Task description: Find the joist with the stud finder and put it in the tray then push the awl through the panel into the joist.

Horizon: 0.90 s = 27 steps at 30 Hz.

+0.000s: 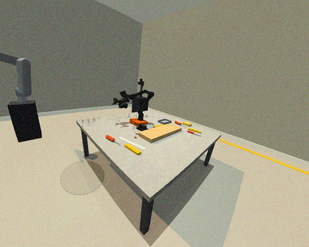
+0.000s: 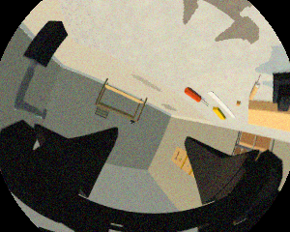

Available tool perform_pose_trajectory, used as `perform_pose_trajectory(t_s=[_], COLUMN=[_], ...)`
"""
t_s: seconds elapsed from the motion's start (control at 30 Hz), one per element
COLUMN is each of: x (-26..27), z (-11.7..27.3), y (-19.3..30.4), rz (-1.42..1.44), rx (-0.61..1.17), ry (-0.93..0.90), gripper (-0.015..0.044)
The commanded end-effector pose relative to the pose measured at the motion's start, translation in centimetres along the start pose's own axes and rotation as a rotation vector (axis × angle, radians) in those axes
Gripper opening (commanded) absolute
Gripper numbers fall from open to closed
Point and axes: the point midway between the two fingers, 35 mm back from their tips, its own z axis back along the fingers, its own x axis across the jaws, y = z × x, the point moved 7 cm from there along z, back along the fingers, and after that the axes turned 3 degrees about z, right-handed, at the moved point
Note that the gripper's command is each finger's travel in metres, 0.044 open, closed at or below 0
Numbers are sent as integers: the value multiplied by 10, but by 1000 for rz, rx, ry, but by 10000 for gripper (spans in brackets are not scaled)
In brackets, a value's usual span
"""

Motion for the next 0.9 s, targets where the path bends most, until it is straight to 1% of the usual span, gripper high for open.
perform_pose_trajectory(t_s=[0.0,0.03,0.27,0.43,0.63,0.87], x=[-1,-5,-67,-123,-192,-265], z=[-2,-6,-59,-80,-83,-61], y=[0,1,9,14,16,16], rz=[-1,-6,5,82,270,620], rx=[-4,-17,-233,-420,-654,-902], ry=[6,26,292,478,672,833], gripper=[426,440,440,440,440,440])
